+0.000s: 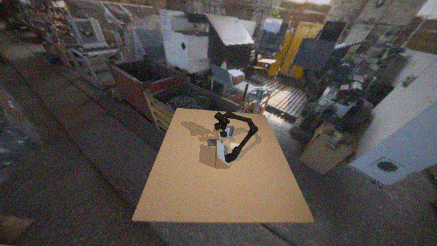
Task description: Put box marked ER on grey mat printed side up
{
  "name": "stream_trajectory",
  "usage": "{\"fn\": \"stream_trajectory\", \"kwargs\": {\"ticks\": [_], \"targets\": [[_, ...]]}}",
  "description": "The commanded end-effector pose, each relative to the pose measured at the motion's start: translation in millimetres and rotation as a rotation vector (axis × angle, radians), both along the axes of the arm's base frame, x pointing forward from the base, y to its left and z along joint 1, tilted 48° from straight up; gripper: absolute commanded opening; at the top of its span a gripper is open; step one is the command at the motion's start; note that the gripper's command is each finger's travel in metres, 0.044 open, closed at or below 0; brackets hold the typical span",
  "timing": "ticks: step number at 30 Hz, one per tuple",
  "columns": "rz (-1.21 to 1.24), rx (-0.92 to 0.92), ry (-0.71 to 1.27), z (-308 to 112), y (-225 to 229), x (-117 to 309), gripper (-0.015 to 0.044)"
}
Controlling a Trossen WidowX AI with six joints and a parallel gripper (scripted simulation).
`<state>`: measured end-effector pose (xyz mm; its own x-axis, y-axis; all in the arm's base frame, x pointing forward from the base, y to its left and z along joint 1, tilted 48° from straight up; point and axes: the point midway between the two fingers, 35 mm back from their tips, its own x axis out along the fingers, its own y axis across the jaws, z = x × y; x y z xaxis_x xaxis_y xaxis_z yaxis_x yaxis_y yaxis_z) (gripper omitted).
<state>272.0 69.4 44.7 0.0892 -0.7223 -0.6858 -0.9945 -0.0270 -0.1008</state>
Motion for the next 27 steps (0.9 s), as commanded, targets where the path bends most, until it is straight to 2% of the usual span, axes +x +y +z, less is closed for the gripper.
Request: {"fn": "stream_trajectory", "kwargs": {"ticks": [1,5,16,27], "targets": [[0.001,0.004,-0.006,9.1,10.2,1.3,0.0440],[-0.018,0.022,-0.016,9.6,9.9,1.2,0.0440],[-0.309,0.322,-0.169,15.3,2.5,4.1,0.0440],[-0.386,0.399,-0.208,15.9,-0.3,3.7,0.0440]]}}
